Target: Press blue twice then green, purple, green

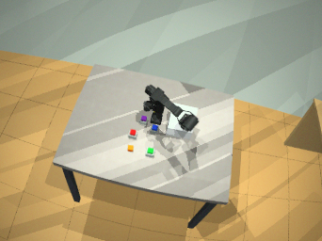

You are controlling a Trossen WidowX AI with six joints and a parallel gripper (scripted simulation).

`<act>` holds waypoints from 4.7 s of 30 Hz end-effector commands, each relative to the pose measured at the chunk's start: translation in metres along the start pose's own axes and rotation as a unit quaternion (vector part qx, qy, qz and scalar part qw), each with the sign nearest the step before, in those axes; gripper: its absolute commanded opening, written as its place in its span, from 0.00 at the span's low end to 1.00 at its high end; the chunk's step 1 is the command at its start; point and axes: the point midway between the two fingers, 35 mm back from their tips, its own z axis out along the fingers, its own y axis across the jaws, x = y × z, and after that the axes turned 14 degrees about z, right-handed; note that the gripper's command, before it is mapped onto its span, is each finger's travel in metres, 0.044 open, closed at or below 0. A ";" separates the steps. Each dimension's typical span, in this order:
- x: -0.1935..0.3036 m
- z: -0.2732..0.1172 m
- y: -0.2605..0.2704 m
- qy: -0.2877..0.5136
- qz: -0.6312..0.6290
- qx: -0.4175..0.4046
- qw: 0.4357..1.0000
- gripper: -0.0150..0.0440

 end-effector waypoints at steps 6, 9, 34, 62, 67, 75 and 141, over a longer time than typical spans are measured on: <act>0.006 -0.003 0.088 -0.009 -0.003 0.017 1.000 0.29; 0.022 -0.003 0.126 -0.008 -0.004 0.010 1.000 0.29; 0.050 0.061 0.168 0.000 -0.006 -0.009 1.000 0.29; 0.051 0.089 0.169 0.000 -0.005 -0.010 1.000 0.29; 0.051 0.089 0.169 0.000 -0.005 -0.010 1.000 0.29; 0.051 0.056 0.168 0.000 -0.006 -0.009 1.000 0.29; -0.090 0.086 -0.031 -0.003 -0.007 -0.002 1.000 0.29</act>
